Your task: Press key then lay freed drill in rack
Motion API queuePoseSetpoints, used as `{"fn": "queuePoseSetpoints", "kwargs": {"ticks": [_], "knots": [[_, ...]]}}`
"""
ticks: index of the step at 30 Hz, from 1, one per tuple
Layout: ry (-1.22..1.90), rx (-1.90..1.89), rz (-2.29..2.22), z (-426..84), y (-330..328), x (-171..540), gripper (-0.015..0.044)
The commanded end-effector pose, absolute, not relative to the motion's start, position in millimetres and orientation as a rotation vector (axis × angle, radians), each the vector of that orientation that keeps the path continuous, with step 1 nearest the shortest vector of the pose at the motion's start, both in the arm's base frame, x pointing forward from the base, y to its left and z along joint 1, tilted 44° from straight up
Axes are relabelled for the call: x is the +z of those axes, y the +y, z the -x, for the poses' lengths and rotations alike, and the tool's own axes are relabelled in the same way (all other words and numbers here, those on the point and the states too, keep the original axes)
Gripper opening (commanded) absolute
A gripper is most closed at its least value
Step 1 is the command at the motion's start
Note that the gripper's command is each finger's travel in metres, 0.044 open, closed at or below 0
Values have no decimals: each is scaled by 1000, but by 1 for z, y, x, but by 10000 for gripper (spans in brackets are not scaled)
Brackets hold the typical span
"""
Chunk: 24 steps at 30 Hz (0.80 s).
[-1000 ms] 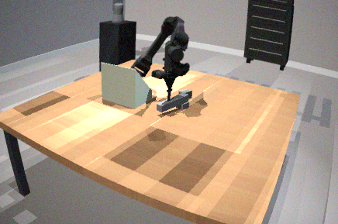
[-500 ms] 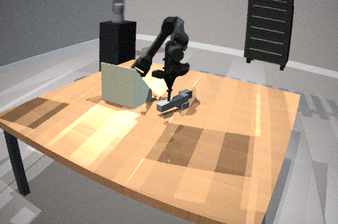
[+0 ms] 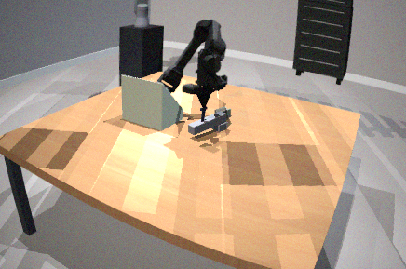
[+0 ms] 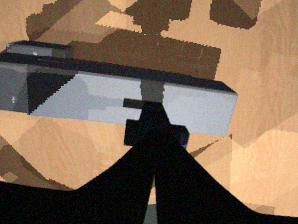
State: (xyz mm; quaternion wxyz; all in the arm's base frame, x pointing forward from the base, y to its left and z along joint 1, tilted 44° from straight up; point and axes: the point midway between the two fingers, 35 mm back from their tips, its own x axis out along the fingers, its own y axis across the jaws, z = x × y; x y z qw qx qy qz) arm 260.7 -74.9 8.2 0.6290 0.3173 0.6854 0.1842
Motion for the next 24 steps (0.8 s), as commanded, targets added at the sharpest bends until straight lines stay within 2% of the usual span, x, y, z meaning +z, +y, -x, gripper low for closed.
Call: {"fn": "queuePoseSetpoints", "kwargs": {"ticks": [1,24], "knots": [[1600,445,-743,-255,-62,1,0],[1600,445,-743,-254,-55,-4,0]]}}
